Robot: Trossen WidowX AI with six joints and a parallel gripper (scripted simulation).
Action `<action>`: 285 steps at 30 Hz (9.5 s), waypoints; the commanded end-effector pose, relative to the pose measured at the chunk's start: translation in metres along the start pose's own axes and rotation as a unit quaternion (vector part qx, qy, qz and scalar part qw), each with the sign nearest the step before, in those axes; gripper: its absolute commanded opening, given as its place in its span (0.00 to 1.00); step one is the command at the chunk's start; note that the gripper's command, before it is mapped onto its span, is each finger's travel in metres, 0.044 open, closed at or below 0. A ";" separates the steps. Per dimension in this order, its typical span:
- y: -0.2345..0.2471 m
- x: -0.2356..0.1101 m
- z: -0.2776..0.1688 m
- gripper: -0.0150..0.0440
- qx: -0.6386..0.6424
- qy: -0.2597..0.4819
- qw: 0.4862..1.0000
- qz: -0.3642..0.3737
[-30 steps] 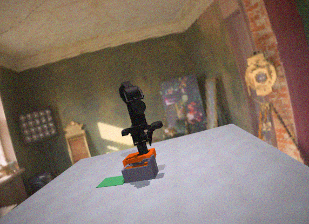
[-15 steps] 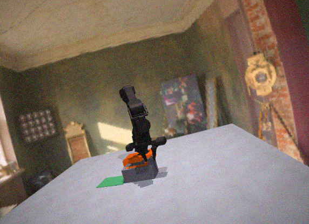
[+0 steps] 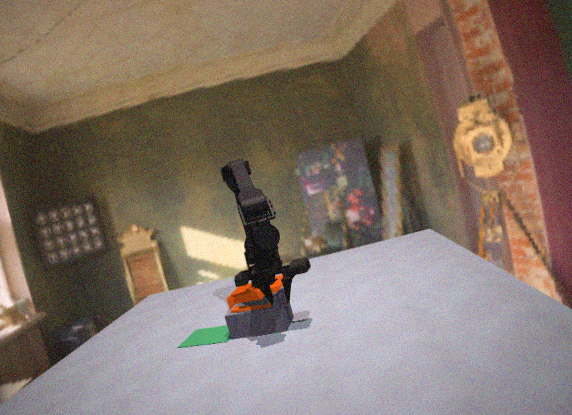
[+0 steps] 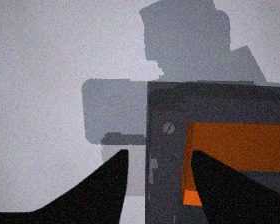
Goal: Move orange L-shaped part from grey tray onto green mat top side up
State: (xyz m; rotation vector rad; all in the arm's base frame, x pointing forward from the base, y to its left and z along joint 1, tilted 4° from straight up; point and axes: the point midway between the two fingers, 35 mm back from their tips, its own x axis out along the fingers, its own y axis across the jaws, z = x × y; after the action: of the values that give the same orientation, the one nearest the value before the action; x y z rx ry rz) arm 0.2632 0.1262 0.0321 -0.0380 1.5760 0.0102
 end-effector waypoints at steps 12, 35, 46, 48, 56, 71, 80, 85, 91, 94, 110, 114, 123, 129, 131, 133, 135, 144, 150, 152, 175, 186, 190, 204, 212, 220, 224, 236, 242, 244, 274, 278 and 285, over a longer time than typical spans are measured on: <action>-0.002 0.024 -0.005 0.56 0.001 0.011 1.000 -0.006; -0.001 0.021 -0.003 0.56 0.000 0.006 1.000 -0.002; 0.009 0.010 -0.004 0.56 0.001 0.010 1.000 -0.005; 0.010 0.009 -0.004 0.56 0.001 0.011 1.000 -0.005; 0.002 -0.068 0.000 0.56 0.001 0.011 1.000 -0.005; 0.001 -0.087 0.001 0.56 0.004 0.002 1.000 0.000; 0.001 -0.087 0.001 0.56 0.004 0.002 1.000 0.000; 0.001 -0.087 0.001 0.56 0.004 0.002 1.000 0.000; -0.008 -0.087 0.003 0.73 -0.093 0.002 0.996 -0.001; -0.021 -0.087 0.006 0.73 -0.213 0.004 0.977 -0.002; -0.077 -0.088 0.009 0.73 -0.706 0.014 0.708 0.001; -0.077 -0.088 0.009 0.73 -0.706 0.014 0.708 0.001; -0.078 -0.060 0.009 0.73 -0.706 0.014 0.708 0.001; -0.078 -0.054 0.008 0.73 -0.706 0.014 0.708 0.001; -0.078 -0.051 0.009 0.73 -0.706 0.014 0.708 0.001; -0.078 -0.048 0.009 0.73 -0.706 0.014 0.708 0.001; -0.078 -0.045 0.009 0.73 -0.706 0.014 0.708 0.001; -0.078 -0.030 0.009 0.73 -0.706 0.014 0.708 0.001; -0.078 -0.020 0.008 0.73 -0.706 0.014 0.708 0.001; -0.079 -0.017 0.008 0.73 -0.706 0.014 0.708 0.001; -0.078 -0.012 0.009 0.48 -0.704 0.008 0.710 -0.002; -0.078 -0.012 0.009 0.25 -0.704 0.008 0.710 -0.002; -0.078 -0.014 0.009 0.25 -0.704 0.008 0.710 -0.002; -0.078 -0.034 0.008 0.25 -0.706 0.012 0.708 0.000; -0.078 -0.046 0.009 0.25 -0.706 0.013 0.708 0.000; -0.078 -0.059 0.009 0.25 -0.706 0.014 0.708 0.001; -0.078 -0.065 0.009 0.25 -0.706 0.014 0.708 0.001; -0.077 -0.085 0.009 0.25 -0.706 0.014 0.708 0.001; -0.077 -0.094 0.009 0.25 -0.706 0.014 0.708 0.001; -0.077 -0.095 0.009 0.25 -0.706 0.014 0.708 0.001; -0.170 -0.098 0.004 0.25 -0.706 0.017 0.708 -0.002; -0.188 -0.099 0.002 0.25 -0.706 0.018 0.708 -0.003; -0.220 -0.100 -0.002 0.25 -0.706 0.019 0.708 -0.004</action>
State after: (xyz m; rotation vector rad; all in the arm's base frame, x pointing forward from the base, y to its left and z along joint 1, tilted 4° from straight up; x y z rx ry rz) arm 0.2683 -0.0820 0.1369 -1.2514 1.2489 1.2178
